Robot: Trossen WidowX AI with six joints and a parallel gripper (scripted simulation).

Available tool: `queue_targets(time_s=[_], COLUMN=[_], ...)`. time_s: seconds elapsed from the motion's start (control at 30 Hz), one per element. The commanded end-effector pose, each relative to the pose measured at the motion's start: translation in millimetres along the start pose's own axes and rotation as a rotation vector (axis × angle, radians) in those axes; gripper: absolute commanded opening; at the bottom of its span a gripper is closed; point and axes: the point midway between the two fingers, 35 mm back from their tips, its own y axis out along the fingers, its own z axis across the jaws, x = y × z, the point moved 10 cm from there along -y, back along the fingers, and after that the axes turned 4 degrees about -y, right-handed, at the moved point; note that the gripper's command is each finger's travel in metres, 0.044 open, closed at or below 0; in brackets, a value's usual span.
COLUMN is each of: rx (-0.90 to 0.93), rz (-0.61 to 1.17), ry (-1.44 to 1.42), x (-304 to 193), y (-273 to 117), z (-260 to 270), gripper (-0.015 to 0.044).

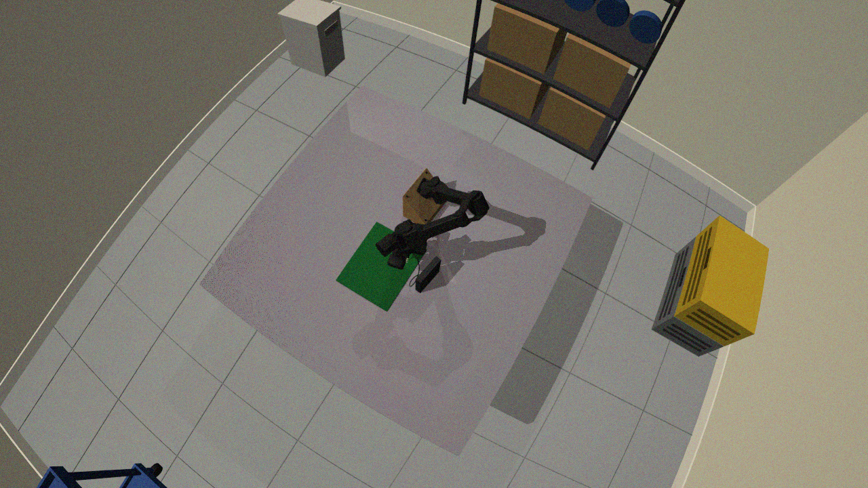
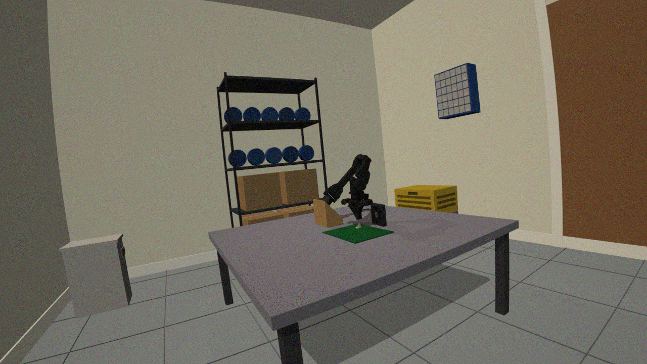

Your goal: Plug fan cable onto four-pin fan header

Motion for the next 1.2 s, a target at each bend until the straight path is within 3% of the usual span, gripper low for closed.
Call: queue_targets(time_s=[0.0, 0.73, 0.9, 1.17], rx=[-0.005, -0.005, -0.006, -0.006], rz=[0.006, 0.007, 0.006, 0.006], ry=[-0.026, -0.030, -0.029, -0.029], x=[0.6, -7.5, -8.0, -8.0], y=[-0.7, -2.5, 19.6, 19.6], z=[1.7, 2.2, 2.2, 2.2], gripper=[0.0000, 0.0000, 0.0000, 0.0000])
